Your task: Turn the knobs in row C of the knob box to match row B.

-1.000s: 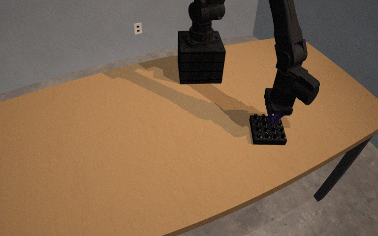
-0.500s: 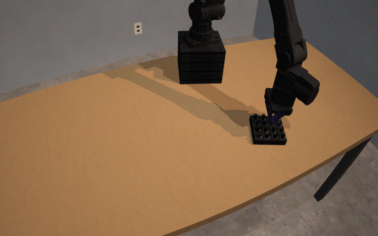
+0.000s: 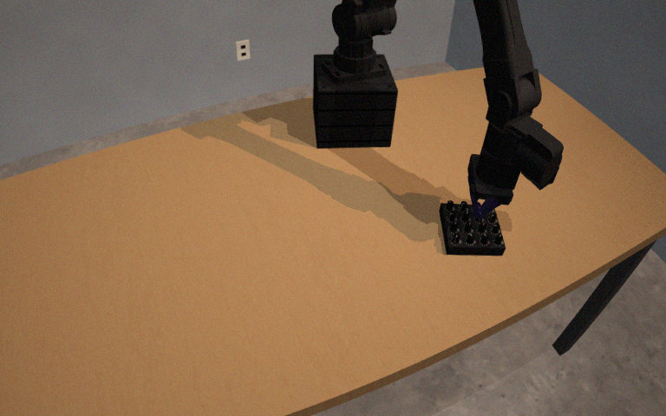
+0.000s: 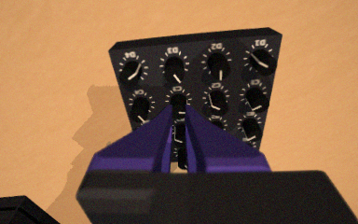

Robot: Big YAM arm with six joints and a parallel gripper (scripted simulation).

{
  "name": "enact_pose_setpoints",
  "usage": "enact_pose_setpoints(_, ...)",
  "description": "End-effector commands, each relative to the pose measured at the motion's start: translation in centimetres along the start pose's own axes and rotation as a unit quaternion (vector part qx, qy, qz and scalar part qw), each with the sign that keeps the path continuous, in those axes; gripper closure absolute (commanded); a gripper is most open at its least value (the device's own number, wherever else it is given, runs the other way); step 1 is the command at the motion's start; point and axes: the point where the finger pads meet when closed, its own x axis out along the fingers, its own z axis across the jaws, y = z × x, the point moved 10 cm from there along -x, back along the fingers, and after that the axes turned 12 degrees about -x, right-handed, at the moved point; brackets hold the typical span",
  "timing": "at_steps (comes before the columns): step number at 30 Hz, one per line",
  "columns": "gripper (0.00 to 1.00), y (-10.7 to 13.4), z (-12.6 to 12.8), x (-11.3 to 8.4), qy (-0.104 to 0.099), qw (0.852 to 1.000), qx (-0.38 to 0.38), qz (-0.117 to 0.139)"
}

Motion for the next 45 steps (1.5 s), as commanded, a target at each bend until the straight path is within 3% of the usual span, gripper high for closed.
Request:
enact_pose_setpoints(1, 0.93, 0.03, -0.52, 0.40, 0.003, 0.999, 0.040, -0.001)
enact_pose_setpoints(10, 0.93, -0.01, -0.61, 0.36, 0.005, 0.993, 0.118, -0.001)
enact_pose_setpoints(21, 0.93, -0.07, -0.72, 0.31, 0.006, 0.975, 0.223, -0.002)
enact_pose_setpoints(34, 0.93, -0.12, -0.81, 0.27, 0.006, 0.926, 0.378, -0.004)
enact_pose_setpoints(36, 0.93, -0.12, -0.81, 0.27, 0.006, 0.926, 0.378, -0.004)
enact_pose_setpoints(45, 0.93, -0.11, -0.81, 0.27, 0.006, 0.876, 0.483, -0.005)
